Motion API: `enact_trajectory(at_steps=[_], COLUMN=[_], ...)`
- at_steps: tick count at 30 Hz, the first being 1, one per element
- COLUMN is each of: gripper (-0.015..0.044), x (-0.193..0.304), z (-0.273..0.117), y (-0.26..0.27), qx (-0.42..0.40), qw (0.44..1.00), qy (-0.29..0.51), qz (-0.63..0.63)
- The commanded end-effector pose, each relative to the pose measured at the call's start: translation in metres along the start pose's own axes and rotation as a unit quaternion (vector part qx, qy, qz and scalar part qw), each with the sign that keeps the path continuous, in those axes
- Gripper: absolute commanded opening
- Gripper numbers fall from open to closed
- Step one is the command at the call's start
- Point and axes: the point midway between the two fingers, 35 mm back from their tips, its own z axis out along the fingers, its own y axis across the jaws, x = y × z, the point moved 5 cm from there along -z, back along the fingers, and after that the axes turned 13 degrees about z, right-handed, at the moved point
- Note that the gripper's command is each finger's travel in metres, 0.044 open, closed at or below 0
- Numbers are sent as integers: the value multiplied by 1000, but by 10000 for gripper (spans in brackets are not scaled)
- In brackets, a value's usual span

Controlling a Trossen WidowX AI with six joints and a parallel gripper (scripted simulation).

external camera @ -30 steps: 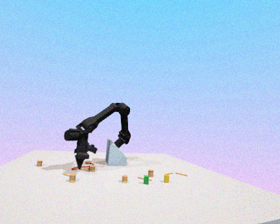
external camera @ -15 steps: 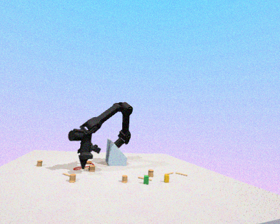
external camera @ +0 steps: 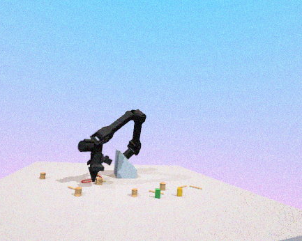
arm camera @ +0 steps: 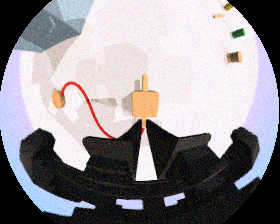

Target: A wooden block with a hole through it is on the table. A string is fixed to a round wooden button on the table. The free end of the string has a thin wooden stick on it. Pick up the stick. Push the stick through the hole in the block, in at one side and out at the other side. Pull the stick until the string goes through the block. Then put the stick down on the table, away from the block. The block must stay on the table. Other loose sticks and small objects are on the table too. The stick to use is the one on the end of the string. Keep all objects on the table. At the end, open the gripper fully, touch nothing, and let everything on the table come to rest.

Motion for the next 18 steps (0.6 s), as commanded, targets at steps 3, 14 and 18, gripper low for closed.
enact_trajectory(at_steps=[3, 14, 18], gripper=[0, 124, 124], x=[-5, -1, -1], z=[0, -23, -78], y=[1, -1, 0], qx=[1, 0, -1], qw=[1000, 1000, 1000], qy=[-1, 1, 2], qz=[2, 0, 0])
